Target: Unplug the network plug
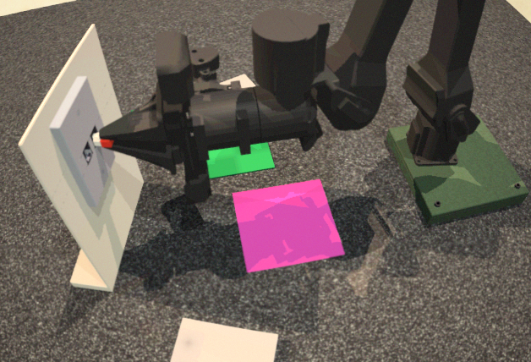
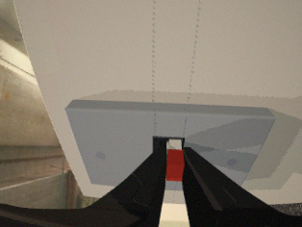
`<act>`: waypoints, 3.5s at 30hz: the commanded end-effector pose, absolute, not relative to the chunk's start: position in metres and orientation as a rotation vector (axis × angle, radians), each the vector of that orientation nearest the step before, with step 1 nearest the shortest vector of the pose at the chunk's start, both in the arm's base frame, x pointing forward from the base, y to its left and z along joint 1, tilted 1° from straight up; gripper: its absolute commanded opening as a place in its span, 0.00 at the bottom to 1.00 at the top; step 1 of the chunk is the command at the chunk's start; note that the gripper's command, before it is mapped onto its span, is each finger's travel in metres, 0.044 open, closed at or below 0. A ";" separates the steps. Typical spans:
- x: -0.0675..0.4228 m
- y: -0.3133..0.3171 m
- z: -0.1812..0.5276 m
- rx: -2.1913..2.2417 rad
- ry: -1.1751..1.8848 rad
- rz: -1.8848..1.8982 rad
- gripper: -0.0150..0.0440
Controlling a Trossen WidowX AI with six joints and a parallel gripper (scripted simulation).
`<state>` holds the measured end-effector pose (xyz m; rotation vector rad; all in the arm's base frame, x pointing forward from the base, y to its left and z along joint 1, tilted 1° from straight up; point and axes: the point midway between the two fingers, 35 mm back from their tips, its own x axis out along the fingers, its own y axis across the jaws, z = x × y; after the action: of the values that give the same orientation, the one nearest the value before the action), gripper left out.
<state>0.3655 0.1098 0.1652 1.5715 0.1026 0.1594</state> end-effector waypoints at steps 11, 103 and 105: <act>0.361 0.111 0.165 1.577 0.105 0.163 0.25; 0.302 0.122 0.165 1.577 0.111 0.161 0.25; 0.302 0.122 0.168 1.577 0.111 0.161 0.25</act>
<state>0.3017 0.1219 0.1623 1.5731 0.1176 0.1563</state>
